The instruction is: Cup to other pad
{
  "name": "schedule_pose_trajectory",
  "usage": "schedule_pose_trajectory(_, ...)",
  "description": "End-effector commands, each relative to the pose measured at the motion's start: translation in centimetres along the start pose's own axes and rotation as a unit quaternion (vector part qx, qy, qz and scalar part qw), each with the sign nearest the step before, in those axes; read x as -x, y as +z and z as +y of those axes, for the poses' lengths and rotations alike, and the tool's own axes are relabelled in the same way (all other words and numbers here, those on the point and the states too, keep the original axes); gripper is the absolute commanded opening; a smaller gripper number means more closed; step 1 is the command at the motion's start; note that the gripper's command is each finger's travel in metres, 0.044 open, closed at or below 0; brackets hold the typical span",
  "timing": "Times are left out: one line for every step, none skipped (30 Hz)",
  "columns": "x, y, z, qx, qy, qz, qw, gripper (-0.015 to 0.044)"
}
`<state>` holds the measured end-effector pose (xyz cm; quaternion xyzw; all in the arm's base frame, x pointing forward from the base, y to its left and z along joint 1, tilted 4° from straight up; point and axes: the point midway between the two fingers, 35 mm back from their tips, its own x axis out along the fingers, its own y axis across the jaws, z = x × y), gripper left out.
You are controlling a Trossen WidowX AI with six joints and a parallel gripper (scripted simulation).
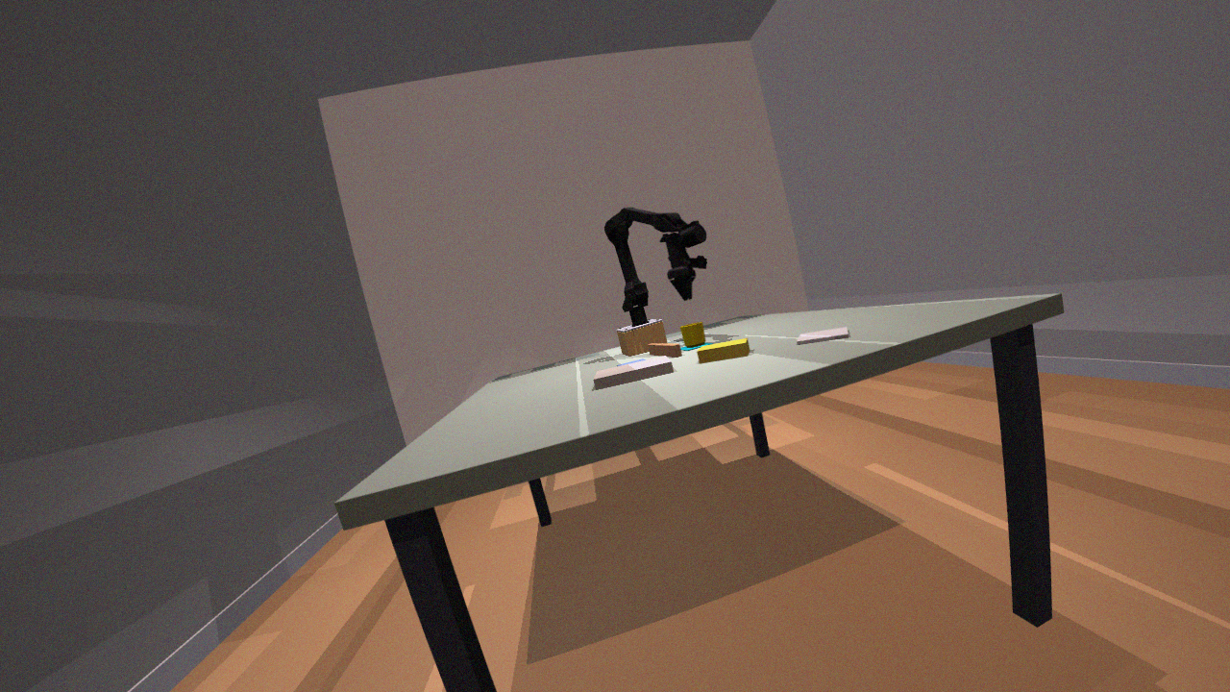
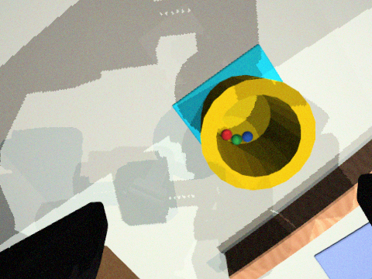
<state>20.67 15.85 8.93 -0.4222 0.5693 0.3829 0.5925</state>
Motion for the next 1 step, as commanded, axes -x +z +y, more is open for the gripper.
schedule_pose_trajectory(-0.08, -0.01, 0.01, 0.0, 0.0, 0.0, 1.0, 0.044)
